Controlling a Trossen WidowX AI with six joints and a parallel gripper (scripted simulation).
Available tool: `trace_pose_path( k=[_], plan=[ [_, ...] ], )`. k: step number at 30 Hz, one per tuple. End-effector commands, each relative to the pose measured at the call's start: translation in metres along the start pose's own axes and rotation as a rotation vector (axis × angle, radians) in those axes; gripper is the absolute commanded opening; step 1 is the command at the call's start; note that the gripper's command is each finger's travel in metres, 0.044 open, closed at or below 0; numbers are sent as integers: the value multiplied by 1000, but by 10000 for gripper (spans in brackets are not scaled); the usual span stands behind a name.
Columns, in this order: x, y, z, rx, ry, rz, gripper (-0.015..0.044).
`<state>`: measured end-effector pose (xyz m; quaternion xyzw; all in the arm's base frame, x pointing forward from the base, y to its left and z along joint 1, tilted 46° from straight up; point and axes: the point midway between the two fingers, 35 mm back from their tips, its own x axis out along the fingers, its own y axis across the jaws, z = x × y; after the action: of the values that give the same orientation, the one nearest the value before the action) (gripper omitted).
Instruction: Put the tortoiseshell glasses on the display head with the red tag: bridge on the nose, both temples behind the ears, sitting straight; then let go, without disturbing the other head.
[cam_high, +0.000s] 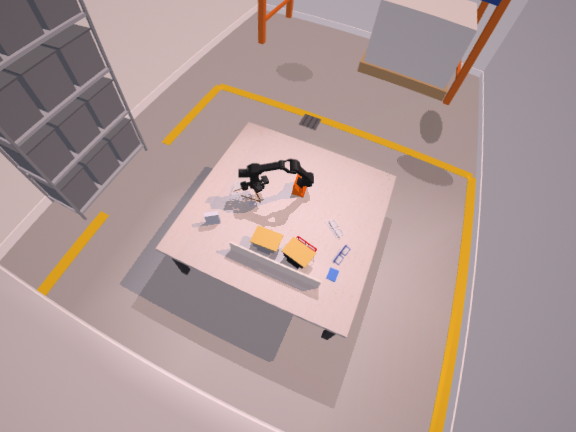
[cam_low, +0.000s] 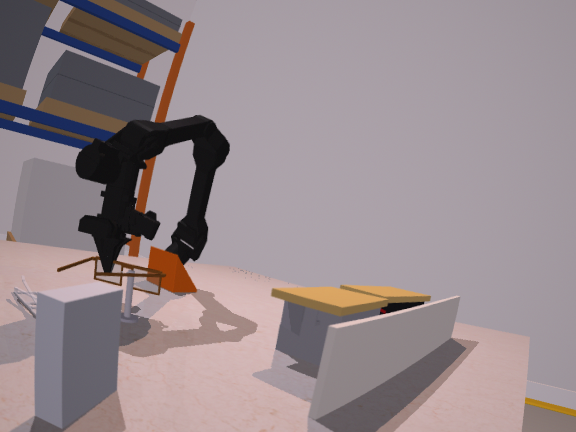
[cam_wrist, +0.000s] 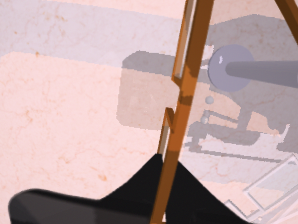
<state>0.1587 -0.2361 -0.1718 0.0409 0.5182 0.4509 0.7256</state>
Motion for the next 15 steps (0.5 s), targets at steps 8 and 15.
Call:
trace_pose_path(
  k=[8, 15],
  plan=[
    [1, 9, -9, 1, 1, 6, 0],
    [1, 13, -14, 1, 1, 6, 0]
  ],
)
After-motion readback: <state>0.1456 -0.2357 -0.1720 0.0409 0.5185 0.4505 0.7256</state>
